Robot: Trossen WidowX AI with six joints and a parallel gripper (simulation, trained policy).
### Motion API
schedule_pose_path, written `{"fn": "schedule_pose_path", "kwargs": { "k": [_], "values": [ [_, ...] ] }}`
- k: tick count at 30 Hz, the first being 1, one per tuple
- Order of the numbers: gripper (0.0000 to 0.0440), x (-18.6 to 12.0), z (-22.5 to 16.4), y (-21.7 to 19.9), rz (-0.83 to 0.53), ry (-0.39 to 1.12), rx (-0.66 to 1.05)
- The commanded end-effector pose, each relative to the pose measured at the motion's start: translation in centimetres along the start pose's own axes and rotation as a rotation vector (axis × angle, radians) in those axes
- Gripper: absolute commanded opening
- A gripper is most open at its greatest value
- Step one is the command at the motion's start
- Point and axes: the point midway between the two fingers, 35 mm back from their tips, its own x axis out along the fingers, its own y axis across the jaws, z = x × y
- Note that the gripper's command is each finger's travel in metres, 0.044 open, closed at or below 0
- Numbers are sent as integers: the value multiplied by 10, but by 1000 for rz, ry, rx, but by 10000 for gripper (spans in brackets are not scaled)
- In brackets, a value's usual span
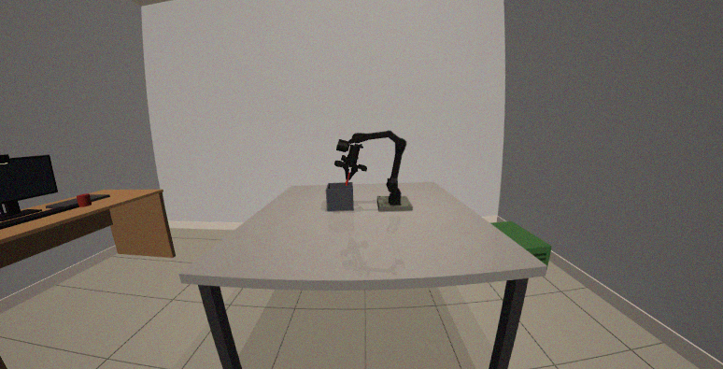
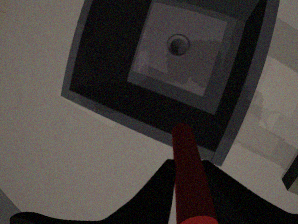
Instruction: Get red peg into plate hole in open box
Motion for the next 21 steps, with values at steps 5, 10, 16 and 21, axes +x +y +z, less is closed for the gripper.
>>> {"fn": "schedule_pose_path", "kwargs": {
  "k": [5,10,16,21],
  "values": [
    [0,7,18,2,-16,3,5],
    [0,18,31,1,-33,5,10],
    [0,33,44,0,-52,12,11],
    [0,47,52,0,-59,20,7]
  ]
}}
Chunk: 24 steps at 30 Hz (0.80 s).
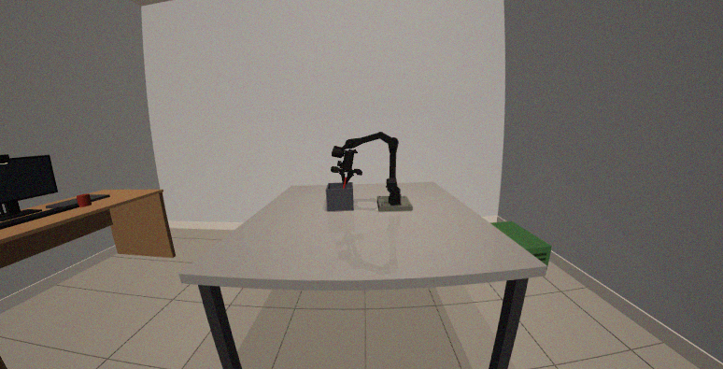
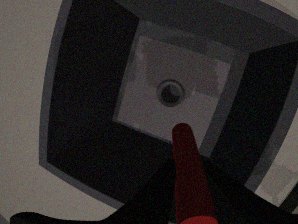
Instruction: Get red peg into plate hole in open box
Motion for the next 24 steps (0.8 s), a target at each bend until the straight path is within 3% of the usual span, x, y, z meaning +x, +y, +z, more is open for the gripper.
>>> {"fn": "schedule_pose_path", "kwargs": {
  "k": [1,24],
  "values": [
    [0,8,3,1,-1,10,-7],
    [9,69,16,10,-21,51,-86]
  ]
}}
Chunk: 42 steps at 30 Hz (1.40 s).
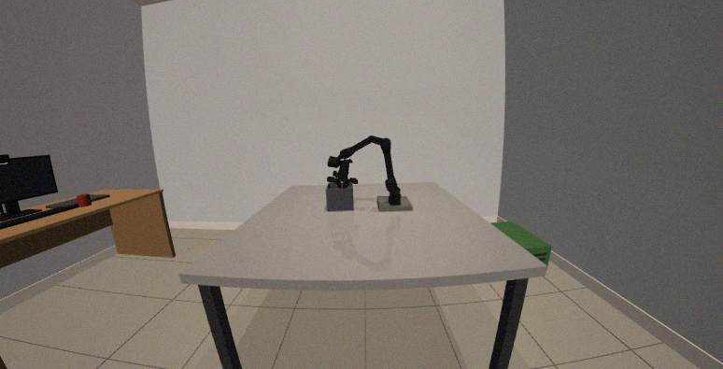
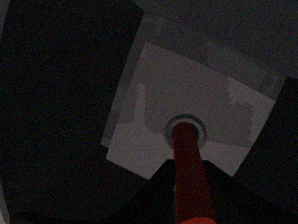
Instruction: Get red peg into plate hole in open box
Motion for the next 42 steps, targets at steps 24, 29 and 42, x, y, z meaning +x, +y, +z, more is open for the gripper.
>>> {"fn": "schedule_pose_path", "kwargs": {
  "k": [24,29,42],
  "values": [
    [82,13,-26,4,-33,162,18],
    [80,14,-32,4,-42,187,28],
    [89,17,-45,-1,-80,229,47]
  ]
}}
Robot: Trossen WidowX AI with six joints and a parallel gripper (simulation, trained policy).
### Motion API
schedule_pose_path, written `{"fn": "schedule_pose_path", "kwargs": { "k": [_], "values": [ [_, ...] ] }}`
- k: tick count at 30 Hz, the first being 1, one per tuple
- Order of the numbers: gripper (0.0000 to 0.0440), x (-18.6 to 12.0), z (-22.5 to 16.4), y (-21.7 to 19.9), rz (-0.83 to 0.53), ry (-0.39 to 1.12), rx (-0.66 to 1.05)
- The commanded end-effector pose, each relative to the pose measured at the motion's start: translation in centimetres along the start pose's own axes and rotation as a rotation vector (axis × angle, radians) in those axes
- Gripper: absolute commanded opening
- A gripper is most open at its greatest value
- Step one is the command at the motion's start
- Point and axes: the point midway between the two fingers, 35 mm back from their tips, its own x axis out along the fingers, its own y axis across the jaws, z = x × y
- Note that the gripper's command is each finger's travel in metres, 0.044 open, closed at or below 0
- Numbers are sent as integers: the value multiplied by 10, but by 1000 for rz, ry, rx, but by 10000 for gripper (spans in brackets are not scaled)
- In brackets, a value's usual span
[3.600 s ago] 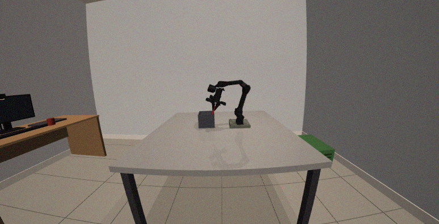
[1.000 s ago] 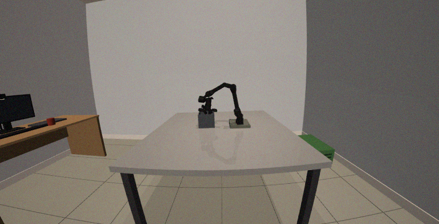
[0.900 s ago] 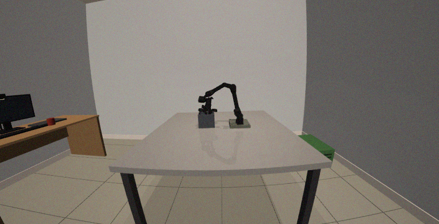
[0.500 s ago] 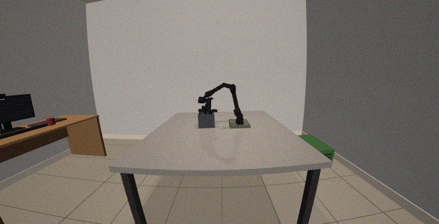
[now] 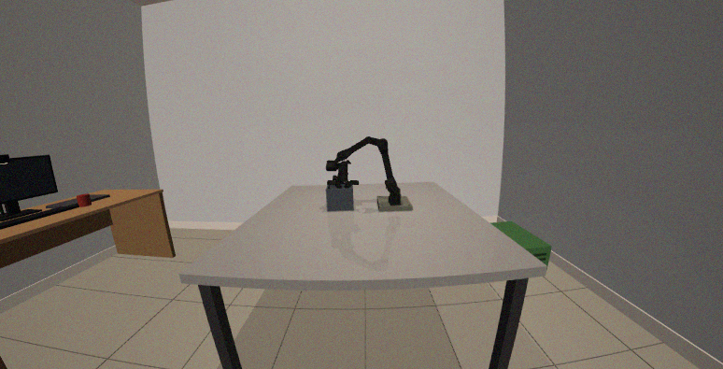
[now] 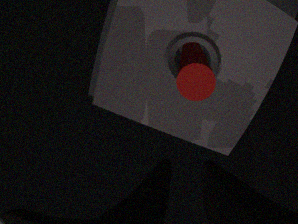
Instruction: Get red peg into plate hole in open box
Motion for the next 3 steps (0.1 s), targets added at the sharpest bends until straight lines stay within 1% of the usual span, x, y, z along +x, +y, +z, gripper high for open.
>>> {"fn": "schedule_pose_path", "kwargs": {
  "k": [1,3],
  "values": [
    [90,7,-6,-3,-21,29,10],
    [90,7,-7,-3,-26,33,13]
  ]
}}
